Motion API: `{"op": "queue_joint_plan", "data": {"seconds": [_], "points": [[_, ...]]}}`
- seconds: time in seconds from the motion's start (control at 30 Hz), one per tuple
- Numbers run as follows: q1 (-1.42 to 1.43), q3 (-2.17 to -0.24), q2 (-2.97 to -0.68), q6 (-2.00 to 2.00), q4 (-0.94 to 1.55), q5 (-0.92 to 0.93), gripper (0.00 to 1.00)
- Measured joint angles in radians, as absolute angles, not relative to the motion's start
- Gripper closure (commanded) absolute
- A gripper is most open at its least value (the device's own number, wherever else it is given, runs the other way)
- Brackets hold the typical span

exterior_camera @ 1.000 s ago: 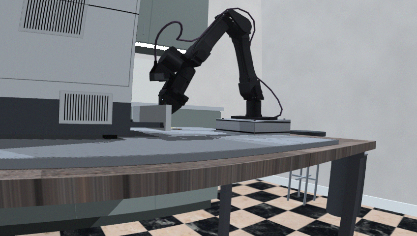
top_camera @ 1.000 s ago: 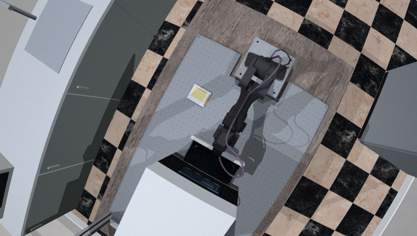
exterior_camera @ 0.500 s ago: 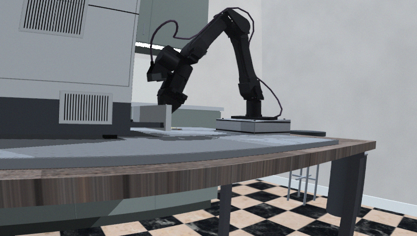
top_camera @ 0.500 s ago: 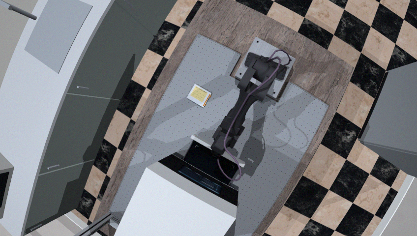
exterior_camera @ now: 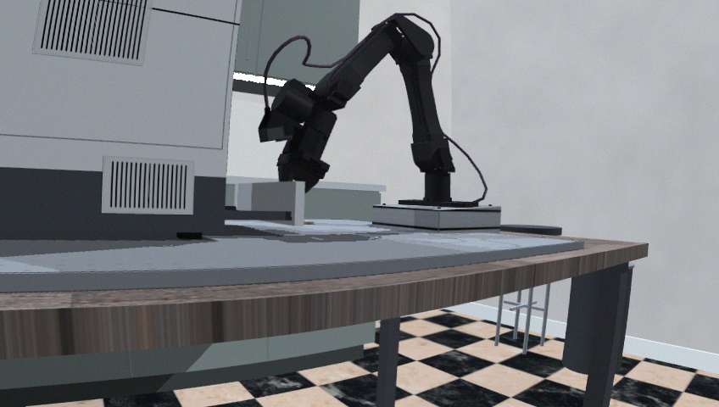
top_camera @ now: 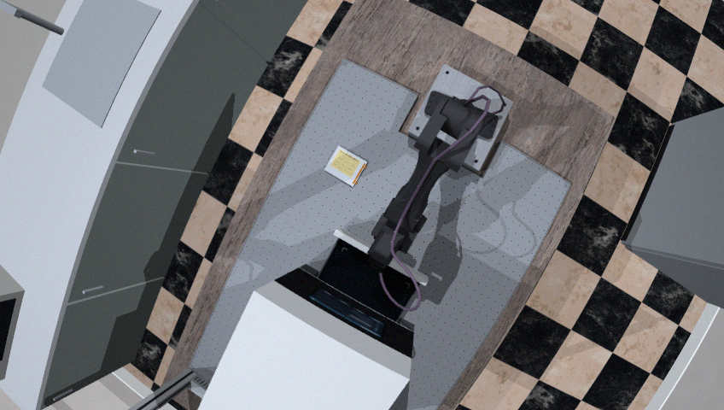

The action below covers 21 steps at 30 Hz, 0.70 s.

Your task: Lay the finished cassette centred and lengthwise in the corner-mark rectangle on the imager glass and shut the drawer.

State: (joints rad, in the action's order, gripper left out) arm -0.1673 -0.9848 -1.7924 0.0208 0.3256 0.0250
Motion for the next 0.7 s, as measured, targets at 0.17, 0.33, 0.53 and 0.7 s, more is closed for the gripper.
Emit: {"op": "queue_joint_plan", "data": {"seconds": [0.17,0.33,0.53,0.7], "points": [[-0.168,-0.963,-1.776,0.021,0.323,0.025,1.00],[-0.168,-0.933,-1.752,0.022,0.321,0.025,1.00],[-0.169,-0.902,-1.725,0.023,0.319,0.025,1.00],[-0.170,-0.883,-1.711,0.023,0.313,0.025,1.00]]}}
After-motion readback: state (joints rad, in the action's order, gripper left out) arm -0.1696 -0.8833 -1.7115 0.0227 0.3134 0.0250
